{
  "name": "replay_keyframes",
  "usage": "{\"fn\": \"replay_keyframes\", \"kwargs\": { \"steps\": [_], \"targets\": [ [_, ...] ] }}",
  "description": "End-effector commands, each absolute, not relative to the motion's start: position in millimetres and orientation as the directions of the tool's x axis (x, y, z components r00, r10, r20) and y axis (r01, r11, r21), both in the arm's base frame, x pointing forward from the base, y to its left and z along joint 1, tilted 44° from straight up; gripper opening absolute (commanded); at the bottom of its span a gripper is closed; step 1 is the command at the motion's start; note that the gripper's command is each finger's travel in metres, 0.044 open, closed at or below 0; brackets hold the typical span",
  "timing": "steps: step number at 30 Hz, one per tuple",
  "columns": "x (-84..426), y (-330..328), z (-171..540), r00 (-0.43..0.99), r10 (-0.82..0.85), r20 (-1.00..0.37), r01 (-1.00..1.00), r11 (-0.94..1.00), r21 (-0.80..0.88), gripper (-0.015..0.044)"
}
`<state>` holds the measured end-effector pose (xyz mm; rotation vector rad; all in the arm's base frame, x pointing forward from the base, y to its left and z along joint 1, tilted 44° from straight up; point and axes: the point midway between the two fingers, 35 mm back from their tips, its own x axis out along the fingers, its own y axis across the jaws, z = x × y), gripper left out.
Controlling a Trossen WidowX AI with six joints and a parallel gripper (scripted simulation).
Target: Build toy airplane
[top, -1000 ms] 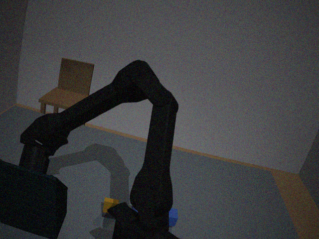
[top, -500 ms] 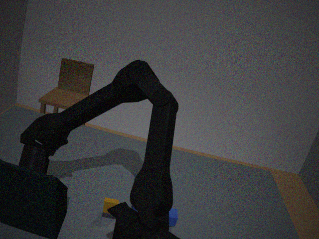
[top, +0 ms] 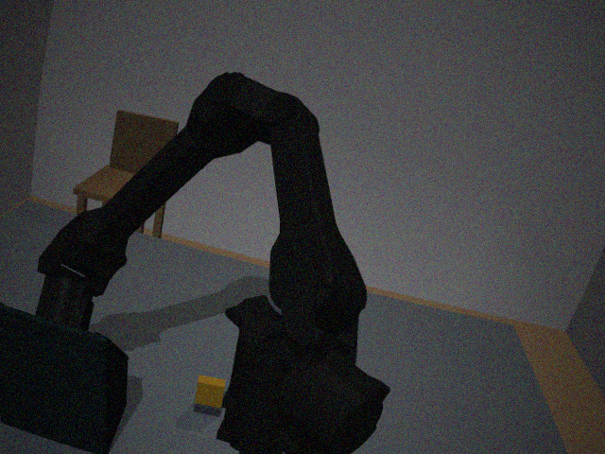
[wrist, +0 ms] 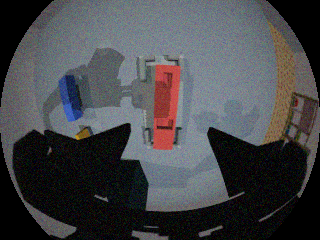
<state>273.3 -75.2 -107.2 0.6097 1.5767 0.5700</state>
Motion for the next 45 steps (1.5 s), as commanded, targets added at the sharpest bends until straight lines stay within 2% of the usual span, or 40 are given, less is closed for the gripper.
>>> {"fn": "replay_keyframes", "kwargs": {
  "steps": [1,6,10,16,24,33,41,45],
  "targets": [
    [273,-82,-99,-0.088,0.682,-0.726,0.052,0.731,0.681,0.0440],
    [273,-82,-99,-0.088,0.682,-0.726,0.038,0.730,0.682,0.0440],
    [275,-82,-99,-0.088,0.682,-0.726,-0.120,0.716,0.688,0.0440],
    [281,-76,-93,-0.087,0.677,-0.731,-0.122,0.721,0.682,0.0440],
    [328,17,-11,-0.070,0.653,-0.754,-0.139,0.743,0.655,0.0440],
    [316,130,80,-0.088,0.693,-0.716,-0.120,0.706,0.698,0.0440],
    [315,134,80,-0.089,0.694,-0.715,-0.119,0.705,0.699,0.0440],
    [311,161,53,-0.089,0.695,-0.714,-0.119,0.704,0.700,0.0440]
  ]
}}
